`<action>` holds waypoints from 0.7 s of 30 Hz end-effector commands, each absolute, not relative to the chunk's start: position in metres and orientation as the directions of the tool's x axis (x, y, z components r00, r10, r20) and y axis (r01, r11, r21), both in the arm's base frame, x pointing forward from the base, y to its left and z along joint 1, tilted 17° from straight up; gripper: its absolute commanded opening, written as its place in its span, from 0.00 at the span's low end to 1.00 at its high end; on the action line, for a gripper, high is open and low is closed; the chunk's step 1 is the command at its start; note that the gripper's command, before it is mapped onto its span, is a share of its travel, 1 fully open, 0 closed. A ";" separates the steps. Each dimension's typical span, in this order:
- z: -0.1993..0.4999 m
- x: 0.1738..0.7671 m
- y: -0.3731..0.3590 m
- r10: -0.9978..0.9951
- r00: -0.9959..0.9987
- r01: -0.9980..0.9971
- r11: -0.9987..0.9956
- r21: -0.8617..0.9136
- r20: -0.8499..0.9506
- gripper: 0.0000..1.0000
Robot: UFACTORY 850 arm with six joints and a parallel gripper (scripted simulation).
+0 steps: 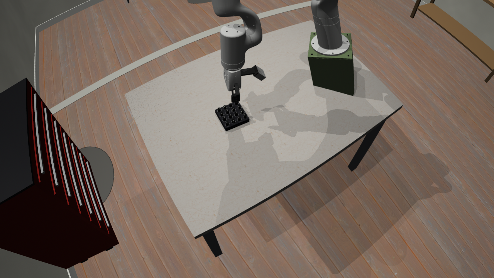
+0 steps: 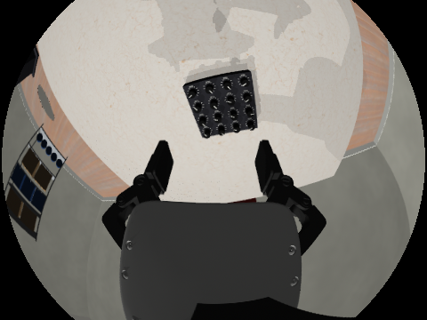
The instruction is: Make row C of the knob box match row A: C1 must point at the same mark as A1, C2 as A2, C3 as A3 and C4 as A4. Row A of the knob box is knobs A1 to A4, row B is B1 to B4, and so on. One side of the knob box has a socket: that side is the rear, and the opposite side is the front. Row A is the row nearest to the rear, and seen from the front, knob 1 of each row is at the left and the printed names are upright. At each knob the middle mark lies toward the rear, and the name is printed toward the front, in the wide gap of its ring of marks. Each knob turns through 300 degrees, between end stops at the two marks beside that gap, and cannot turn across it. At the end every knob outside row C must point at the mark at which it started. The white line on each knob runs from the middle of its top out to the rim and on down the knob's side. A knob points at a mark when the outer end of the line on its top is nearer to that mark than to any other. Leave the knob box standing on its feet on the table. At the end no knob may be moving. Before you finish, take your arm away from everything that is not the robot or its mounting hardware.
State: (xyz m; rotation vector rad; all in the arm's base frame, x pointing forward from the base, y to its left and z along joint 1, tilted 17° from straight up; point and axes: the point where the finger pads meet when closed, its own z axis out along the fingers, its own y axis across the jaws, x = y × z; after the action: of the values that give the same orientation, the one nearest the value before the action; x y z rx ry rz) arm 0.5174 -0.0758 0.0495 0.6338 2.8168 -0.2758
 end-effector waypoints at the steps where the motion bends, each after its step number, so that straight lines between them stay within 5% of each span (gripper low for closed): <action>1: 0.078 0.513 -0.069 0.398 -0.880 0.442 0.886 -0.139 -0.258 1.00; 21: 0.101 0.509 -0.064 0.398 -0.880 0.442 0.886 -0.139 -0.258 1.00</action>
State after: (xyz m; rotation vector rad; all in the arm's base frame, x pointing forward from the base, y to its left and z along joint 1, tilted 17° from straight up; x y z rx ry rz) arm 0.5079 -0.0637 0.0996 0.6378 2.8278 -0.2853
